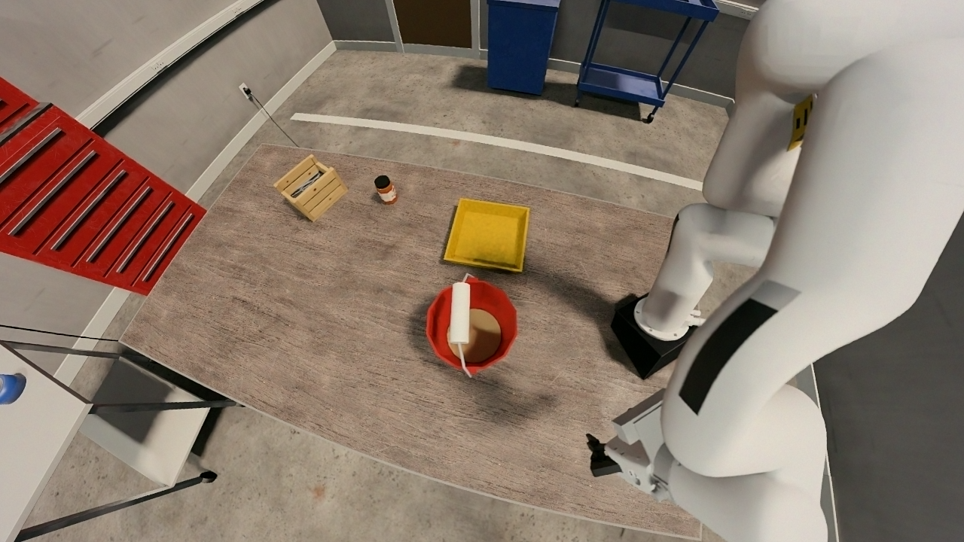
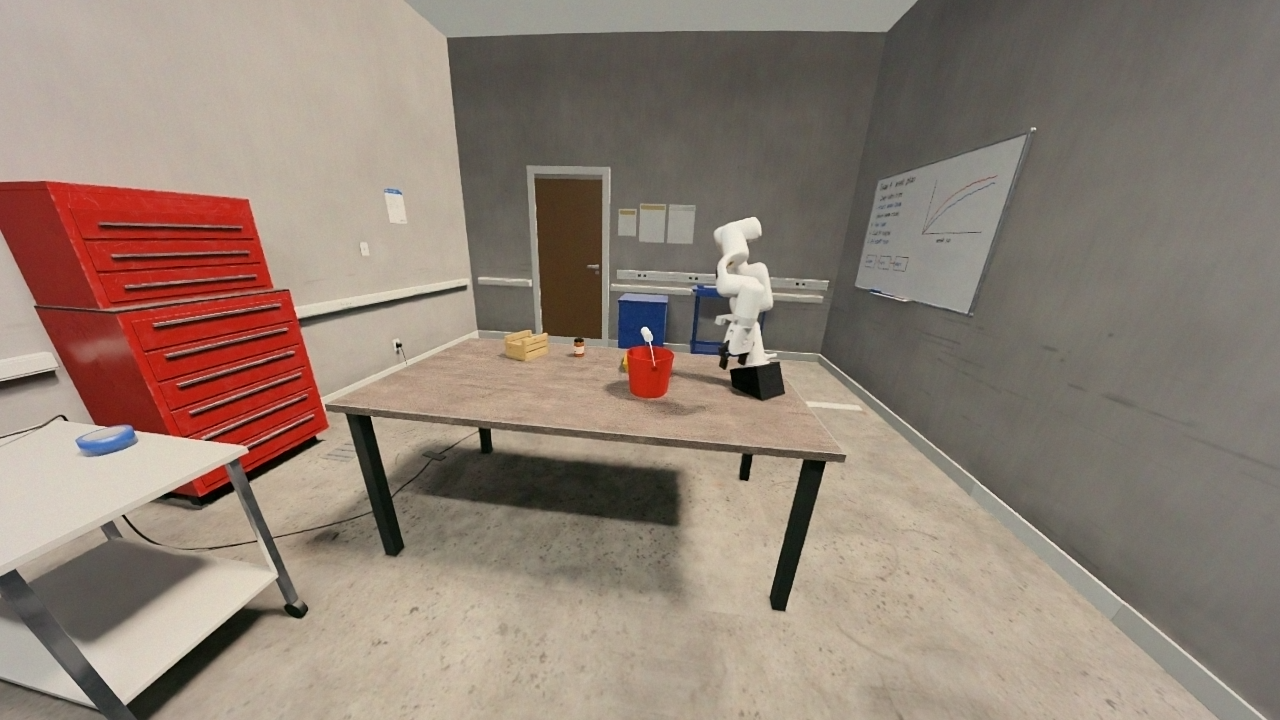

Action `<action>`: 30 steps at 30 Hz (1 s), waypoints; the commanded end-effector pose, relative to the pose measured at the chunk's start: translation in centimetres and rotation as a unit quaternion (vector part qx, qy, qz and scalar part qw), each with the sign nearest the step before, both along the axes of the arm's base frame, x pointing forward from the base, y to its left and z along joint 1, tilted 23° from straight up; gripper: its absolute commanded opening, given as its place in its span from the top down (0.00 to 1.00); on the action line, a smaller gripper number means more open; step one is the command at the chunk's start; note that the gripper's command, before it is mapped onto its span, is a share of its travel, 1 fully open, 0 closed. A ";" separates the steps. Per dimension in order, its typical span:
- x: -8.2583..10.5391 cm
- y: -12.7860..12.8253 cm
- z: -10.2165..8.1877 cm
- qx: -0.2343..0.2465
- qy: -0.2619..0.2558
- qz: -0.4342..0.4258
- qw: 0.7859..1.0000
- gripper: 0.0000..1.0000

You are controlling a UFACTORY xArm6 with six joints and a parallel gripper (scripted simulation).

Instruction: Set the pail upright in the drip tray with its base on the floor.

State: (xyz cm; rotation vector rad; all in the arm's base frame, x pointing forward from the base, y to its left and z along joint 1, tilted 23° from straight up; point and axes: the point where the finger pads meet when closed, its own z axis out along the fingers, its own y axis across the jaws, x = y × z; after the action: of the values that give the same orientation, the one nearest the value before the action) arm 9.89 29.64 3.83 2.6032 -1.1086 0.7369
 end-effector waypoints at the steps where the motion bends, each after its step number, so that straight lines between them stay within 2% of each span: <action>1: 3.1 1.8 2.4 0.017 0.006 -0.024 1.000 0.00; 13: 10.2 3.0 7.7 0.050 0.008 -0.073 0.996 0.00; 15: 10.2 3.0 7.7 0.050 0.008 -0.073 0.996 0.00; 16: 12.0 2.9 9.1 0.058 0.007 -0.084 0.995 0.00; 30: 19.6 0.9 15.6 0.092 -0.001 -0.133 0.987 0.00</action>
State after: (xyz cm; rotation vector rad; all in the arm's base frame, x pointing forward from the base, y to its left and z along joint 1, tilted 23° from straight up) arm 26.95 31.19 17.08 2.5328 -1.4990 0.6147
